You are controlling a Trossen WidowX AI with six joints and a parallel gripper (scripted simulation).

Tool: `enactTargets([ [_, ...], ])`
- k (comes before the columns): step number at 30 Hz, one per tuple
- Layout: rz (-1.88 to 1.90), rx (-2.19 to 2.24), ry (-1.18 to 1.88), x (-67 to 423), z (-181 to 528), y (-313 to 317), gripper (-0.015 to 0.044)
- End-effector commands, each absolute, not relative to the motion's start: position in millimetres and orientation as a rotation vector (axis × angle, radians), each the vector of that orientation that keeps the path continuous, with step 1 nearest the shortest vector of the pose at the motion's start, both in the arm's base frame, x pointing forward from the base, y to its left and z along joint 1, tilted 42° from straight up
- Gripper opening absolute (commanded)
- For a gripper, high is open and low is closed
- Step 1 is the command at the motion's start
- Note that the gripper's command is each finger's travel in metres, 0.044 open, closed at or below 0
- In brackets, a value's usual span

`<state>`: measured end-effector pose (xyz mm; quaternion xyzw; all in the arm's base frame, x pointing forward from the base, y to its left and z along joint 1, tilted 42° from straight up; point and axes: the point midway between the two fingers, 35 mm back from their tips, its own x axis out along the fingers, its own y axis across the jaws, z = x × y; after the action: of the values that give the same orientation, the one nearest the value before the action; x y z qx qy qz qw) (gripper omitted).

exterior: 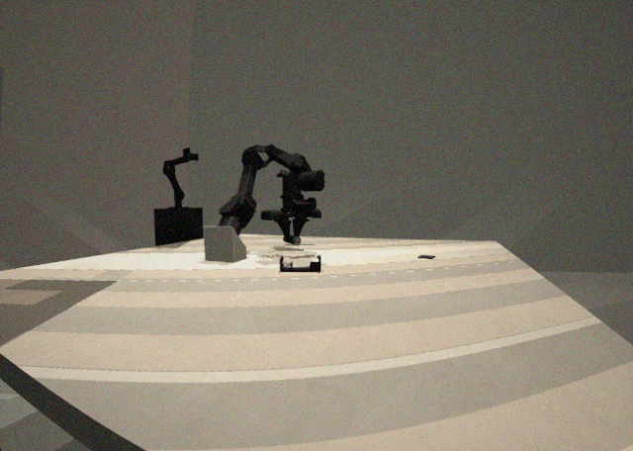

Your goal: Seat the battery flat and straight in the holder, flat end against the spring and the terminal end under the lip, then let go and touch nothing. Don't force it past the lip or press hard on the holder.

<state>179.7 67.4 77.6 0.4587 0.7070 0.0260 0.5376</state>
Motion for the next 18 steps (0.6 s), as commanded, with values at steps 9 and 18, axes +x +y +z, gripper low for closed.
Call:
enactTargets([
  [9, 0.24, 0.897, 1.611, 215.8, 71.1, 31.4, 0.0087],
  [18, 0.424, 0.7, 1.538, 245.9, 48.7, -9.3, 0.0087],
])
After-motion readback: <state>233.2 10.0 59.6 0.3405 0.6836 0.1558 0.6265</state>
